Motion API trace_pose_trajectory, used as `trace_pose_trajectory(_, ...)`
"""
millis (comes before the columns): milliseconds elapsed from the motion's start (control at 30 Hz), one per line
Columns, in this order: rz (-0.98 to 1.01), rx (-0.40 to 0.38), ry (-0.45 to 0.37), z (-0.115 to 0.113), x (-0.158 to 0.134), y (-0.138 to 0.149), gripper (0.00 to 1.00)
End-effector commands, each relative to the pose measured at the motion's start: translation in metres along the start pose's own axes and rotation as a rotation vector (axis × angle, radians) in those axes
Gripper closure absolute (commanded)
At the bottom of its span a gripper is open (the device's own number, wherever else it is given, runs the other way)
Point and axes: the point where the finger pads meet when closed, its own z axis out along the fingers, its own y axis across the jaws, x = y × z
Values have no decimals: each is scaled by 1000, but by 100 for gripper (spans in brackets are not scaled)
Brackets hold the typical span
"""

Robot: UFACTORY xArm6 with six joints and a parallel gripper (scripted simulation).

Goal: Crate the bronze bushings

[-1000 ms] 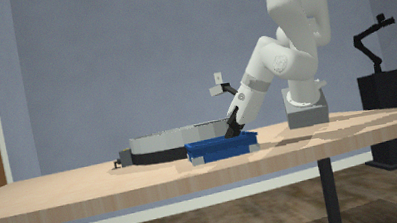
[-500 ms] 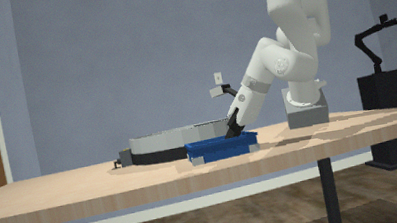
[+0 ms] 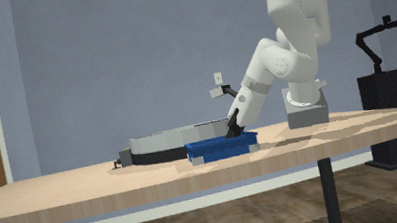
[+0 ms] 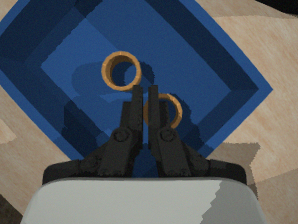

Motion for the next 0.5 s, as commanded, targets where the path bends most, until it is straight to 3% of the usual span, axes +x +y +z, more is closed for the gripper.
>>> trace_pose_trajectory(0,1,2,0,0,0,-1,100)
trace_pose_trajectory(200,1,2,0,0,0,-1,100)
trace_pose_trajectory(233,1,2,0,0,0,-1,86)
trace_pose_trajectory(467,1,2,0,0,0,-1,86)
